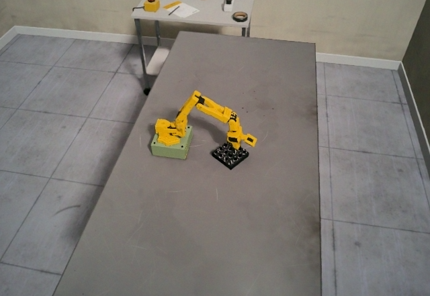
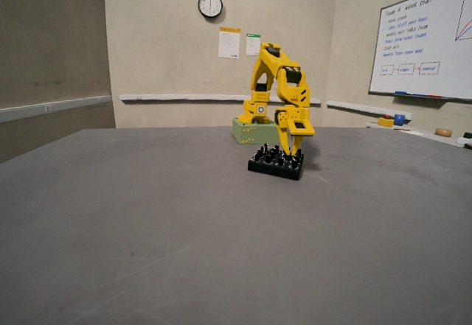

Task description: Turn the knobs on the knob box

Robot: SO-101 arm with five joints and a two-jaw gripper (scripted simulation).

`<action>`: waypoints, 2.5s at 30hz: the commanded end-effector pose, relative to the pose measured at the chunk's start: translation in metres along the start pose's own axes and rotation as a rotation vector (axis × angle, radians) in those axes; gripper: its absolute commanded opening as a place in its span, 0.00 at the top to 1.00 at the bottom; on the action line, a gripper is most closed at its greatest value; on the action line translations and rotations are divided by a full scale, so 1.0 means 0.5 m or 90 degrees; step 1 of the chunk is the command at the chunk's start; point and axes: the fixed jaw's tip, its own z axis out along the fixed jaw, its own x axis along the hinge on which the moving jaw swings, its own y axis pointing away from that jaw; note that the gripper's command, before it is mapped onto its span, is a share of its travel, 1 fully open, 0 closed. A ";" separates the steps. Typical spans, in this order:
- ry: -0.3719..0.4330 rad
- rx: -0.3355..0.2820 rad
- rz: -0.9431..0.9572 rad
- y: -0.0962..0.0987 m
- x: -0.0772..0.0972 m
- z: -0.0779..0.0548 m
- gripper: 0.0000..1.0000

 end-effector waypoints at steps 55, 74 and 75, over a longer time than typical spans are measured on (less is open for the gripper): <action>0.086 0.016 0.002 0.026 0.018 0.015 0.92; 0.102 0.020 -0.001 0.032 0.024 0.017 0.92; 0.102 0.020 -0.001 0.032 0.024 0.016 0.92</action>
